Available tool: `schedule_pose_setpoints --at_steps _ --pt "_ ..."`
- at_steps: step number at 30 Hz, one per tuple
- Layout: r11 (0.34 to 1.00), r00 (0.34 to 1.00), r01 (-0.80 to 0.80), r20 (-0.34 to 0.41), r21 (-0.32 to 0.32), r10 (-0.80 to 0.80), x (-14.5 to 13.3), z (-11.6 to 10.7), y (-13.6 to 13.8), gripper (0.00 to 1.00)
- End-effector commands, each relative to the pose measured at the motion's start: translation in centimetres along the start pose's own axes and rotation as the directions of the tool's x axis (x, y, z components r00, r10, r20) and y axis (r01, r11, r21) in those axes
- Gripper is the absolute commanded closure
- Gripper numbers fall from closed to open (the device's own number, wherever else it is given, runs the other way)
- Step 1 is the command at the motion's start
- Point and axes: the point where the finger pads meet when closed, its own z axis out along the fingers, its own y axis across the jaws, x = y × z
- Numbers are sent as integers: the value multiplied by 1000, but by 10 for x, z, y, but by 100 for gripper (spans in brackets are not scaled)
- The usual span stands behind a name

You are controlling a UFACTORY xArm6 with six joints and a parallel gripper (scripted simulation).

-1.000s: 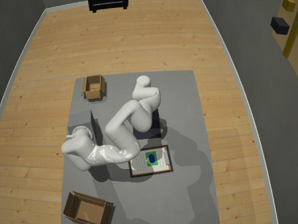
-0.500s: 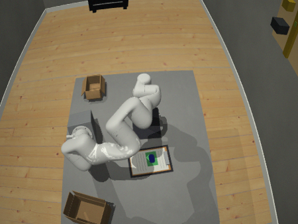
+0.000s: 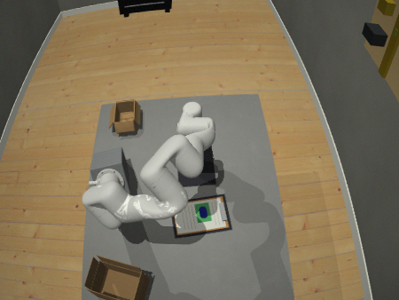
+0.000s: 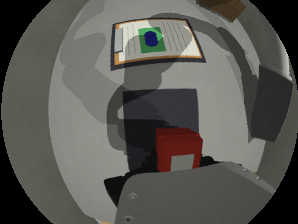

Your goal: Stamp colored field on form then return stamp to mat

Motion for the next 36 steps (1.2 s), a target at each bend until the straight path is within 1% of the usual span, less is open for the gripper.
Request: schedule_pose_setpoints --at_steps 1,9,18,23,36 --pt "1000 1000 -2 3 2 2 0 -1 -1 71" --pt "1000 1000 -2 3 2 2 0 7 -1 71" --pt "1000 1000 -2 3 2 1 0 28 -1 71" --pt "1000 1000 -2 3 2 2 1 35 -1 71" --pt "1000 1000 -2 3 2 1 1 38 -1 71"
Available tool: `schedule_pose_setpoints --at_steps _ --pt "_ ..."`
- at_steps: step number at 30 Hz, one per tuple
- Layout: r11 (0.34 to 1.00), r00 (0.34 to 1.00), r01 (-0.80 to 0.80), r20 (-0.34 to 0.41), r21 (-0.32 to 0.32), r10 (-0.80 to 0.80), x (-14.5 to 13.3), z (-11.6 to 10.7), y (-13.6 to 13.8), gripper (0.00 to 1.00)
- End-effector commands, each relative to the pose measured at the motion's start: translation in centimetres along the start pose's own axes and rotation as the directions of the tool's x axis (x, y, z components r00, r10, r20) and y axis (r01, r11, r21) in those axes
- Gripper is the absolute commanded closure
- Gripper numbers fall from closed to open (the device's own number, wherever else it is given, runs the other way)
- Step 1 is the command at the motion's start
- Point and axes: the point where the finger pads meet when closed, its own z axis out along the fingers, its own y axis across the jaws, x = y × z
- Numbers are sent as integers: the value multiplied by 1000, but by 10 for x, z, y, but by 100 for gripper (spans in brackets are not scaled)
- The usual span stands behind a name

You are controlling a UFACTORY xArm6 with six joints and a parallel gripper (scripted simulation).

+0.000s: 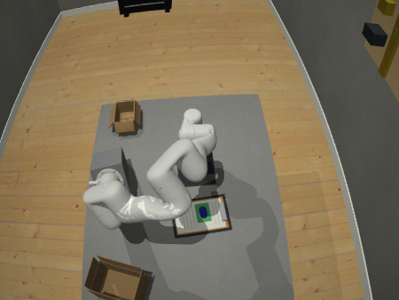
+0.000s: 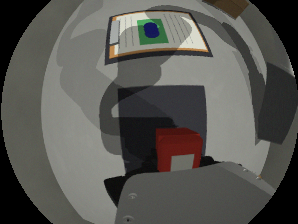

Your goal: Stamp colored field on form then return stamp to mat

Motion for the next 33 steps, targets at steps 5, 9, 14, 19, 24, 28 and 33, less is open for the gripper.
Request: schedule_pose_setpoints --at_steps 5,9,14,19,24,28,33 --pt "1000 1000 -1 2 2 1 -1 -1 -1 11" --pt "1000 1000 -1 2 2 1 -1 -1 -1 11" --pt "1000 1000 -1 2 2 1 -1 -1 -1 11" --pt "1000 1000 -1 2 2 1 -1 -1 -1 11" --pt "1000 1000 -1 2 2 1 -1 -1 -1 11" --pt "1000 1000 -1 2 2 1 -1 -1 -1 11" --pt "1000 1000 -1 2 2 1 -1 -1 -1 11"
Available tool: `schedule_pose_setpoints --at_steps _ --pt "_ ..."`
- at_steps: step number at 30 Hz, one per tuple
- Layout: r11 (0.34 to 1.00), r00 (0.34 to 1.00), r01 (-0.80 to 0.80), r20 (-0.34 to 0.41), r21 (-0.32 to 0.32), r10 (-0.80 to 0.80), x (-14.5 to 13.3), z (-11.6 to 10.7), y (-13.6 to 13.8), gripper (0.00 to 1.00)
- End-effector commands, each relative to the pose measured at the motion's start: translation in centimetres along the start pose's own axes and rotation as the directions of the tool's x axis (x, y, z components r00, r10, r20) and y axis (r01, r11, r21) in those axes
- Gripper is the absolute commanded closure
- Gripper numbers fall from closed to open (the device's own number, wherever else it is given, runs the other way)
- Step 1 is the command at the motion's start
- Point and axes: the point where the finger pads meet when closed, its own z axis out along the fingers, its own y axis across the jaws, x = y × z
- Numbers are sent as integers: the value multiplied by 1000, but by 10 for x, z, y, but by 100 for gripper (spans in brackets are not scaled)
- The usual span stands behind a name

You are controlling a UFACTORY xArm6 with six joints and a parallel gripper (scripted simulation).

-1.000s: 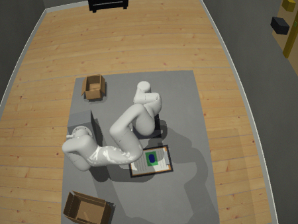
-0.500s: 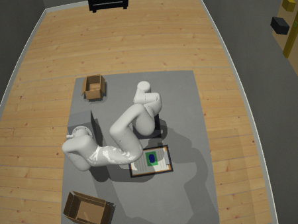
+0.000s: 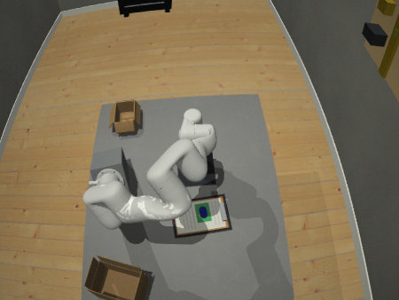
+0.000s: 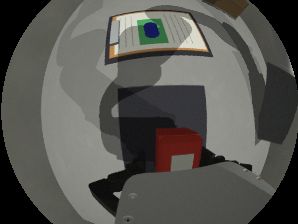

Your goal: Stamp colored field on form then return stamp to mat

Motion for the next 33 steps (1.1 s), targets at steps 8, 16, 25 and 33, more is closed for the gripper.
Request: schedule_pose_setpoints --at_steps 8,16,25,33 --pt "1000 1000 -1 2 2 1 -1 -2 -1 11" --pt "1000 1000 -1 2 2 1 0 -87 -1 11" --pt "1000 1000 -1 2 2 1 0 -91 -1 11" --pt "1000 1000 -1 2 2 1 0 -91 -1 11"
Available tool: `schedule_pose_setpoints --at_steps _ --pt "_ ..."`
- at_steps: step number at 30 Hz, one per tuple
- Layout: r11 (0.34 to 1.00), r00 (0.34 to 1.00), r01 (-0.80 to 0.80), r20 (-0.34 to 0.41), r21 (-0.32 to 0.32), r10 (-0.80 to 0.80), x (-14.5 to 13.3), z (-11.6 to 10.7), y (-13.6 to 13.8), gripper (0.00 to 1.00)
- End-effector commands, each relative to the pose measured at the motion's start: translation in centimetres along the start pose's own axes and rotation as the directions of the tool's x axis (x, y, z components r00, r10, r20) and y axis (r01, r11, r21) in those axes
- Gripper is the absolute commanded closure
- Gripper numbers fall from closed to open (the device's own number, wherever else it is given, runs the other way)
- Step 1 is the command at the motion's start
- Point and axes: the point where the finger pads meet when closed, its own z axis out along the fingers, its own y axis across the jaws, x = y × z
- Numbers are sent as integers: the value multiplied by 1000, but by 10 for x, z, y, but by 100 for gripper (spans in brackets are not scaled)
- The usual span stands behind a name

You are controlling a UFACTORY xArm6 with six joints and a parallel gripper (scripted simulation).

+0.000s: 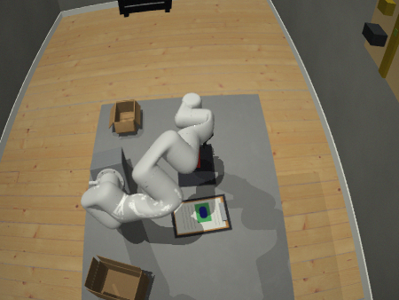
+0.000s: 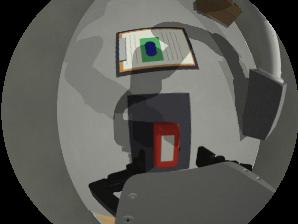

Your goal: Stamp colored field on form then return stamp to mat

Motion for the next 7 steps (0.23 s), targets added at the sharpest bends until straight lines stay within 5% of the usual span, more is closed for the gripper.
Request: schedule_pose_setpoints --at_steps 1,7 --pt "1000 1000 -2 3 3 2 -1 -2 -1 11" --pt "1000 1000 -2 3 3 2 -1 -2 -1 11"
